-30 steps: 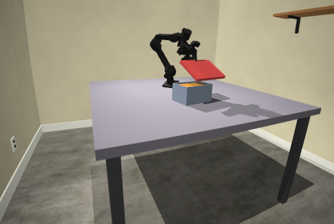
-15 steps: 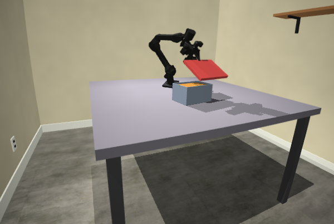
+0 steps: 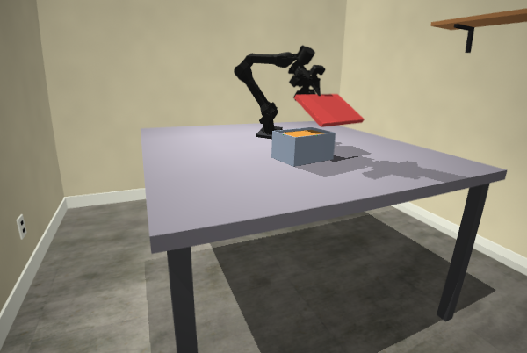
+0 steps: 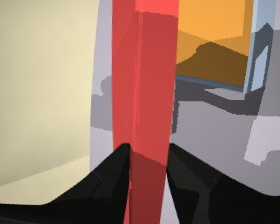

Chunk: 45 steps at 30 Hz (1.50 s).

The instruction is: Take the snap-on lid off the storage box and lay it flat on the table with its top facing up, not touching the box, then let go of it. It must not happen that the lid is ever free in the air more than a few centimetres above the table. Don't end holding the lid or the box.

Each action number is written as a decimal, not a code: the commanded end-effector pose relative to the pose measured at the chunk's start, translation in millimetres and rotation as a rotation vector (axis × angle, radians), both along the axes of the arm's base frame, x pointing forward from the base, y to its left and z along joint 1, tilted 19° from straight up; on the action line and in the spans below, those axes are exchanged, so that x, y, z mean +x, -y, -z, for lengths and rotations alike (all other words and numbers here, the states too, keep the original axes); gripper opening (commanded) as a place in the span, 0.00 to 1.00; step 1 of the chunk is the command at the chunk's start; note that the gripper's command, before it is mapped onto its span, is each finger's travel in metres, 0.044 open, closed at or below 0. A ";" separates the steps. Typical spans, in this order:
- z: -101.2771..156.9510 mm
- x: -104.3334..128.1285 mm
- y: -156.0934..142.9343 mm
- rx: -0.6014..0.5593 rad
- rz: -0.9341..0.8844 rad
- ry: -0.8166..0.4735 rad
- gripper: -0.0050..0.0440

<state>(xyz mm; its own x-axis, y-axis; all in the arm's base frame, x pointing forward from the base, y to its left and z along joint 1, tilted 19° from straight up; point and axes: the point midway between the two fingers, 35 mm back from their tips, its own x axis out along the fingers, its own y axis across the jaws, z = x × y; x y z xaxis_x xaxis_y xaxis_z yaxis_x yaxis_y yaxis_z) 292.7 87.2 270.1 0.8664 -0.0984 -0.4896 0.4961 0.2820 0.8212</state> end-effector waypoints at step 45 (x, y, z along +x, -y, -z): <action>28.6 -10.6 -93.2 0.005 0.004 0.005 0.00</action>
<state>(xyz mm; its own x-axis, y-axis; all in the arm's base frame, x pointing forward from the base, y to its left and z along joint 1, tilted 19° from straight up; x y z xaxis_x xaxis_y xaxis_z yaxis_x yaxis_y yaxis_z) 282.4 169.9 240.4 0.8645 -0.1032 -0.4920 0.4996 0.2851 0.8180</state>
